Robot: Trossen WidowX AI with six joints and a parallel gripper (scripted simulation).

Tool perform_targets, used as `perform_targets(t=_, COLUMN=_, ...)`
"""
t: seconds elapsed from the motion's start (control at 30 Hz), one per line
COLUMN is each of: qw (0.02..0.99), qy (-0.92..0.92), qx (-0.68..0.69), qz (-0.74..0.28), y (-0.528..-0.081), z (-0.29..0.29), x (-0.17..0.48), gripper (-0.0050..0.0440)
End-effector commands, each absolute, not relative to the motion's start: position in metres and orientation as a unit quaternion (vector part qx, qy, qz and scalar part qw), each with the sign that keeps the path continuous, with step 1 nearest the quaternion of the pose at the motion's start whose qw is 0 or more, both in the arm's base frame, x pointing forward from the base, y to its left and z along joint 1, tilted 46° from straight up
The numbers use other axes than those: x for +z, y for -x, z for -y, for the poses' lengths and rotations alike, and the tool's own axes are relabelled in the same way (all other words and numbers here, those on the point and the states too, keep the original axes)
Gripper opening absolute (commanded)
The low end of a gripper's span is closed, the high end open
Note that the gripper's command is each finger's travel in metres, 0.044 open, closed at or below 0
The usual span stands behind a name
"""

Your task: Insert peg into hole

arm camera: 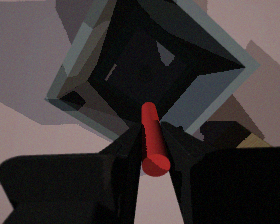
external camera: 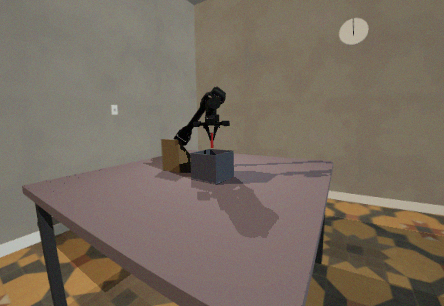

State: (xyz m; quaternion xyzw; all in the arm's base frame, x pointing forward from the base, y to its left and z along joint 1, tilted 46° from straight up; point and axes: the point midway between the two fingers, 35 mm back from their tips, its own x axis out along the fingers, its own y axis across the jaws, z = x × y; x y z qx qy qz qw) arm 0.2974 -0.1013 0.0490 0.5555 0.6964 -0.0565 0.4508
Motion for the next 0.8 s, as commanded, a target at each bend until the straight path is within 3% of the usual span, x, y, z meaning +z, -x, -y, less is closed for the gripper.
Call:
perform_targets(t=0.0, qw=0.452, qy=-0.554, qx=-0.057, qz=-0.697, y=-0.307, z=0.11, x=0.038, gripper=0.0)
perform_targets(t=0.77, qw=0.451, qy=-0.555, qx=-0.057, qz=-0.697, y=-0.312, z=0.082, x=0.006, gripper=0.0)
